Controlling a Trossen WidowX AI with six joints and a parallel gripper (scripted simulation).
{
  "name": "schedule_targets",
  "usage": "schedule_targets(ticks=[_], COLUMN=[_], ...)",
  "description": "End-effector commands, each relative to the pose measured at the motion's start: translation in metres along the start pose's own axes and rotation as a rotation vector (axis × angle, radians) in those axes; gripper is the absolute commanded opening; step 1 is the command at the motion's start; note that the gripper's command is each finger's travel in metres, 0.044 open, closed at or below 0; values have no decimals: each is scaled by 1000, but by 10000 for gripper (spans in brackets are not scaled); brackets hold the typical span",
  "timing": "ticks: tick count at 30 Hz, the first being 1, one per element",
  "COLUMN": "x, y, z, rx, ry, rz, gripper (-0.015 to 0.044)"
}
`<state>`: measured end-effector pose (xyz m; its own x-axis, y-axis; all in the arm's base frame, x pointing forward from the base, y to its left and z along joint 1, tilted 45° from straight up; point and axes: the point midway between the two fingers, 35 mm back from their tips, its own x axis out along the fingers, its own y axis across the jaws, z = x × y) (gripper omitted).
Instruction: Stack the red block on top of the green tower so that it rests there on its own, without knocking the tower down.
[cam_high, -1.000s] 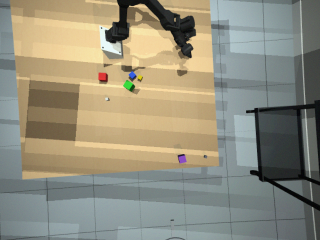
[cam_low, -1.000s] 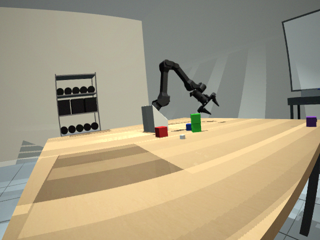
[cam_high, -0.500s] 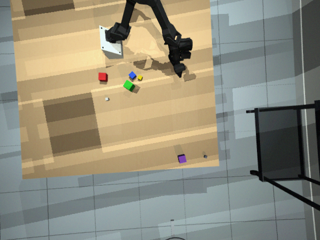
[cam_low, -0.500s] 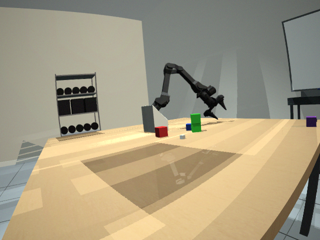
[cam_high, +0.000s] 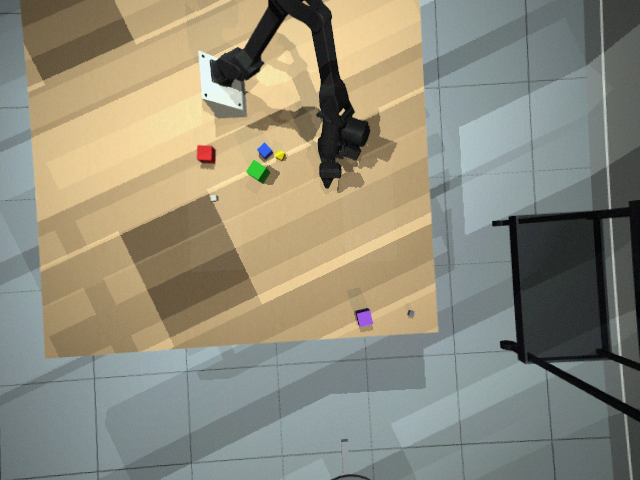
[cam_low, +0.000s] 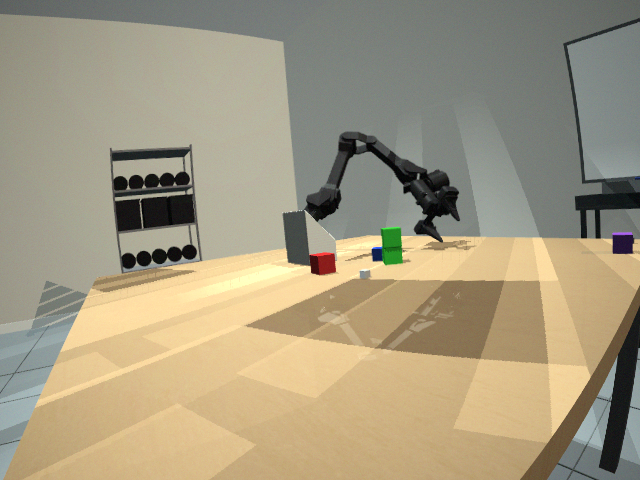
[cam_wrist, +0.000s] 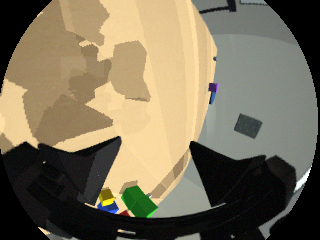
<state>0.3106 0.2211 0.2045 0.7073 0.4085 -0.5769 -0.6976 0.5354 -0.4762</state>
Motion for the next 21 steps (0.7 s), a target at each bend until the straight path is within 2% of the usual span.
schedule_targets(ticks=[1, 11, 21], x=[11, 34, 37], y=[-15, -59, -92], z=[-20, -98, -183], rx=[49, 226, 446], ry=[61, 254, 414], rz=[4, 14, 32], gripper=[440, 440, 440])
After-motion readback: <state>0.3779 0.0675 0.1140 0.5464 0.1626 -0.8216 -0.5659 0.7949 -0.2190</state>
